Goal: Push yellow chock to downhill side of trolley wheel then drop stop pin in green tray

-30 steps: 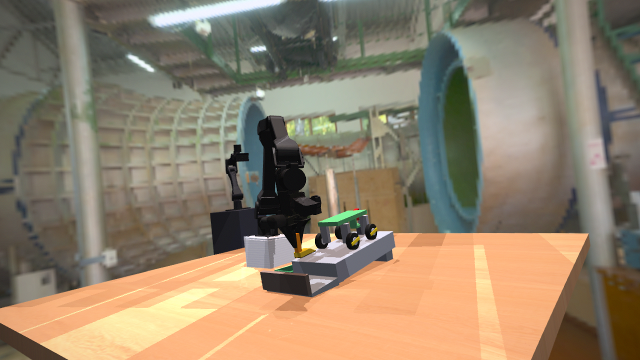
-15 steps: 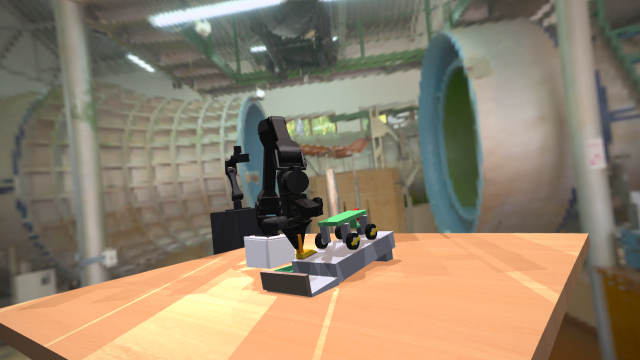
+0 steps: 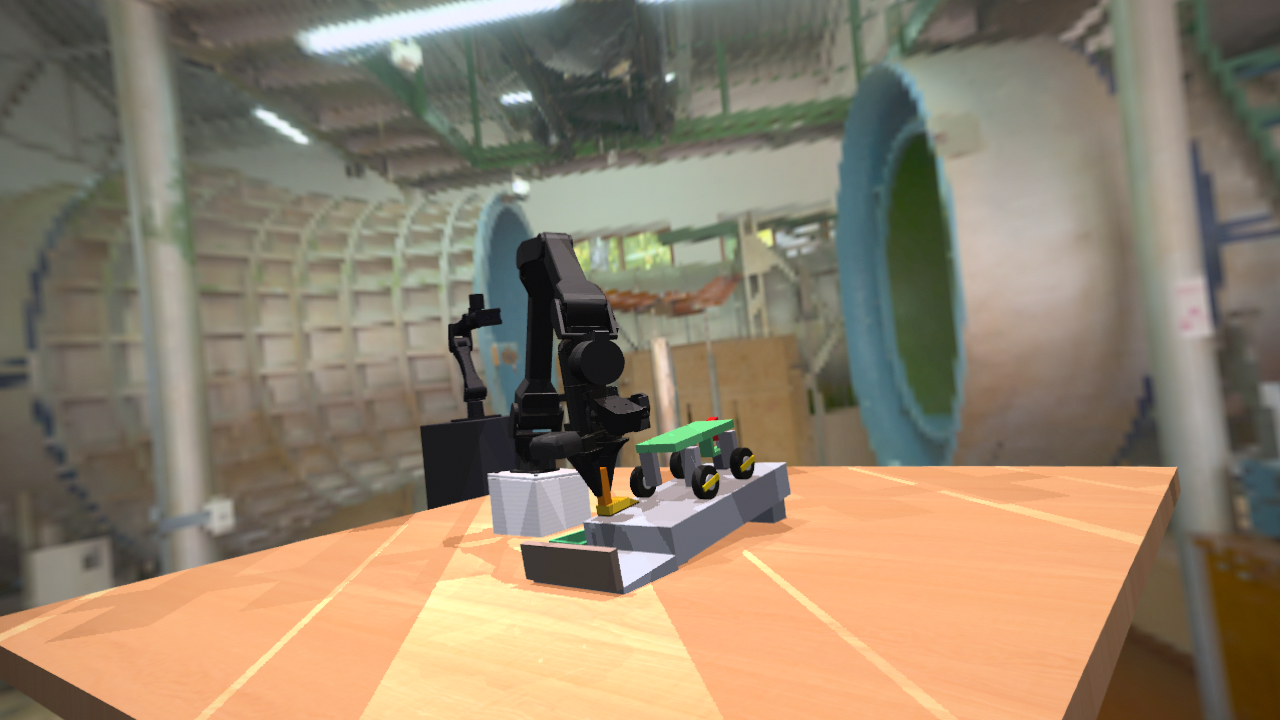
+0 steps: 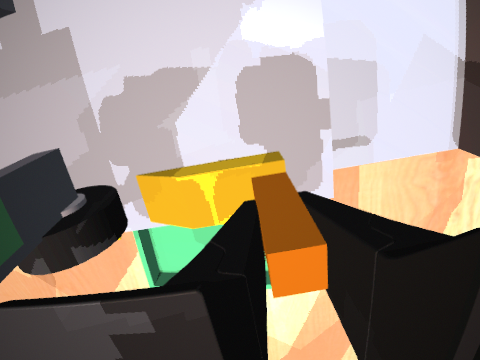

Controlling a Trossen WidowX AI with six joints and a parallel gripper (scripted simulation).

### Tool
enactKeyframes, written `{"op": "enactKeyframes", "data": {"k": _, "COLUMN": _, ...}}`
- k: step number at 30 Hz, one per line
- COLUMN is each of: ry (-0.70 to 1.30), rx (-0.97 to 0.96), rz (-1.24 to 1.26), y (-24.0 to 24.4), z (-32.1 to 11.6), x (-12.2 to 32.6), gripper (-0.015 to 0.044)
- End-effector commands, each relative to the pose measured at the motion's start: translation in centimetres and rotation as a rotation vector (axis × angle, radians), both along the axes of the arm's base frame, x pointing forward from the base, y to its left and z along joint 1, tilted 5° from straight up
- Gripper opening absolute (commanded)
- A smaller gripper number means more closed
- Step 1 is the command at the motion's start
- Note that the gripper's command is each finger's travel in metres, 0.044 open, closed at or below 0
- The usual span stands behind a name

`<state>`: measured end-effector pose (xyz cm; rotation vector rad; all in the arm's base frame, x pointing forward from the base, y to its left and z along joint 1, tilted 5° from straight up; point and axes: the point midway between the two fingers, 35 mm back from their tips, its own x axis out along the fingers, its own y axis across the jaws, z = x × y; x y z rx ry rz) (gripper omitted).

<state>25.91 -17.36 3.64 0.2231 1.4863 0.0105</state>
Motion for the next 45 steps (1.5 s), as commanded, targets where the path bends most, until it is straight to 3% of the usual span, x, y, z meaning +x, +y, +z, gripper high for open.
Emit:
{"op": "enactKeyframes", "data": {"k": 1, "ry": -0.006, "rx": 0.002, "rz": 0.000, "y": 0.5, "z": 0.1, "x": 0.1, "gripper": 0.0000}}
{"op": "enactKeyframes", "data": {"k": 34, "ry": 0.000, "rx": -0.001, "rz": -0.001, "y": 1.6, "z": 0.3, "x": 0.1, "gripper": 0.0000}}
{"op": "enactKeyframes", "data": {"k": 41, "ry": 0.000, "rx": -0.001, "rz": -0.001, "y": 1.6, "z": 0.3, "x": 0.1, "gripper": 0.0184}}
{"op": "enactKeyframes", "data": {"k": 45, "ry": 0.000, "rx": -0.001, "rz": -0.001, "y": 1.6, "z": 0.4, "x": 0.1, "gripper": 0.0190}}
